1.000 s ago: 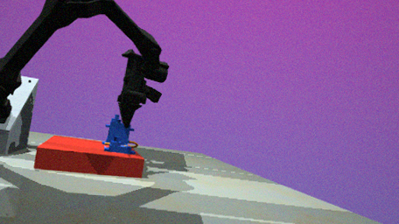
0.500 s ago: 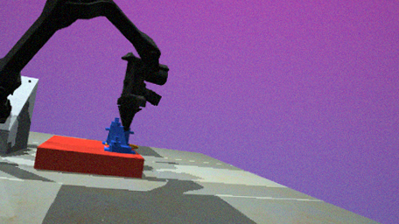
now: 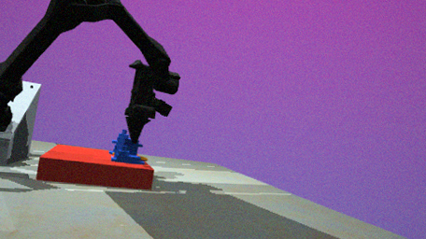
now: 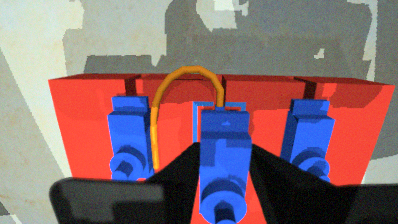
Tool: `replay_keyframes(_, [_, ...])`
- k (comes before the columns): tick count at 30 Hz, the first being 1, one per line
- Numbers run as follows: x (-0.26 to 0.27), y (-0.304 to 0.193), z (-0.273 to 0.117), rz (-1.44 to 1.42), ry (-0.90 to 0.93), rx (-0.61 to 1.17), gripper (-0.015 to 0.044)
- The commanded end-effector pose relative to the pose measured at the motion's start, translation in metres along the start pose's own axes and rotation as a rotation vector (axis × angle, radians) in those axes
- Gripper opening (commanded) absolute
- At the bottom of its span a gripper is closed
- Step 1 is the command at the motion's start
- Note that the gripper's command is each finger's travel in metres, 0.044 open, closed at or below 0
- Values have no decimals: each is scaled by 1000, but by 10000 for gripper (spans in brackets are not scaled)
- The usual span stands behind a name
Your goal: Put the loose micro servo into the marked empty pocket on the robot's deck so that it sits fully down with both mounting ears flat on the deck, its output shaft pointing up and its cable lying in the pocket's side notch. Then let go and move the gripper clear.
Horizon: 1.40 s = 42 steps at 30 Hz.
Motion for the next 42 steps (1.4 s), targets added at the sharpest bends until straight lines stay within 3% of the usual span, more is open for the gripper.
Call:
replay_keyframes(1, [0, 0, 4, -5, -5, -3, 0])
replay_keyframes(39, [0, 0, 40, -5, -7, -3, 0])
replay_keyframes(42, [0, -1, 38, -5, -7, -3, 79])
Point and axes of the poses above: the point midway between the two fingers, 35 mm back from their tips, its own z axis out along the fingers, its own x axis across the jaws, y = z × x, the point moved 5 cm from there along -z, back along the fingers, and after that the axes turned 6 degrees about -z, right-handed, at the moved point
